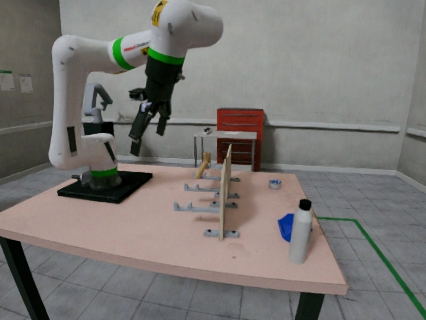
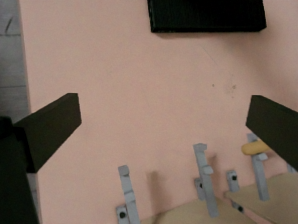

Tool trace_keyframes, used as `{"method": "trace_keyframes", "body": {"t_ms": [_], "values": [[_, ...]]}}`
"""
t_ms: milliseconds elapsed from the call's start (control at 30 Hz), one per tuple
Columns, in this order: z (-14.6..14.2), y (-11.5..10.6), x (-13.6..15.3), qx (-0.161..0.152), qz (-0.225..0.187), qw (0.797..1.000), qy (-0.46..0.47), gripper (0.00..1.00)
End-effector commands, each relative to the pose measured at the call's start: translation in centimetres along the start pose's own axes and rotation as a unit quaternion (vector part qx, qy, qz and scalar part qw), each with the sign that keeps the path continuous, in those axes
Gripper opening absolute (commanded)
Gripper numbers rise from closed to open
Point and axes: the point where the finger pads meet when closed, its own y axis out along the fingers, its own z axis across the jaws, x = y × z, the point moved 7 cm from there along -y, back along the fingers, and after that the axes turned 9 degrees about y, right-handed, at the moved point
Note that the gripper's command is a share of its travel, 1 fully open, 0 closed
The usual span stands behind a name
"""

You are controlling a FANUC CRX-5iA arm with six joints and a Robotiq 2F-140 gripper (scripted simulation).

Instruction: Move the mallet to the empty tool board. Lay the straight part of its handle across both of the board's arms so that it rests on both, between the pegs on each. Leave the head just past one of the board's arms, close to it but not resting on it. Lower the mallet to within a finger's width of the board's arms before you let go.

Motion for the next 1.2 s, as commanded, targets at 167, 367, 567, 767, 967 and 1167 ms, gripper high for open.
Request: {"method": "trace_keyframes", "body": {"t_ms": [167,367,567,767,967,1167], "values": [[6.7,1.8,2.9,-0.048,-0.022,0.991,-0.123,1.00],[11.0,3.3,4.3,-0.078,-0.033,0.976,-0.203,1.00],[16.6,5.4,5.5,-0.113,-0.045,0.944,-0.305,1.00],[21.8,7.7,5.9,-0.144,-0.054,0.904,-0.399,1.00],[25.2,9.3,5.9,-0.164,-0.060,0.871,-0.460,1.00],[31.3,12.5,5.1,-0.196,-0.067,0.797,-0.568,1.00]]}}
